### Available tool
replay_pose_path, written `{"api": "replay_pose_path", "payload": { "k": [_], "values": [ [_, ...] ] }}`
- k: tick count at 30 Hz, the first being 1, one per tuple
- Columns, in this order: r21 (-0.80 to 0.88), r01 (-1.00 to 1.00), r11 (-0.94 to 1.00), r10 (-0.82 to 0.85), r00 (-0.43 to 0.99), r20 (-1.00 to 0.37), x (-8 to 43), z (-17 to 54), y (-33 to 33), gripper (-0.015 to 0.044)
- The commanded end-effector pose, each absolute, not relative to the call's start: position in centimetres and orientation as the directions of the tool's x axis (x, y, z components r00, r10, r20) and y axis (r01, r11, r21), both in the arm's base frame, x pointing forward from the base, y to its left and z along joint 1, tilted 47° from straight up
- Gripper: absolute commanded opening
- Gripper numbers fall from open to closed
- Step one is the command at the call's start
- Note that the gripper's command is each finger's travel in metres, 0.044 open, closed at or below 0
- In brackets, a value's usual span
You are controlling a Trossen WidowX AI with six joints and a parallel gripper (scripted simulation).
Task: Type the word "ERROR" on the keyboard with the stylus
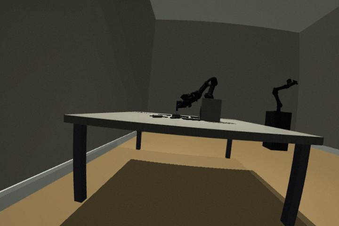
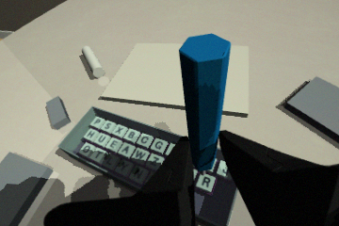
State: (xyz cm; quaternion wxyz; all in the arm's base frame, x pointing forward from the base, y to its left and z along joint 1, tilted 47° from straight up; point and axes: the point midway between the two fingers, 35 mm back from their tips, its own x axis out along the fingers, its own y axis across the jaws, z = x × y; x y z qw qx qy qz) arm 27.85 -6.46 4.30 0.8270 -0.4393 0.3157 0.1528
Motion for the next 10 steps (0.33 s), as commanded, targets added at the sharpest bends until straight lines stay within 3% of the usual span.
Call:
{"api": "replay_pose_path", "payload": {
  "k": [1,10],
  "values": [
    [-0.636,-0.522,0.568,-0.026,0.761,-0.648,27.83,5.64,-5.32,0.0081],
    [-0.632,-0.531,0.565,-0.019,0.757,-0.653,27.78,5.55,-5.08,0.0081]
  ]
}}
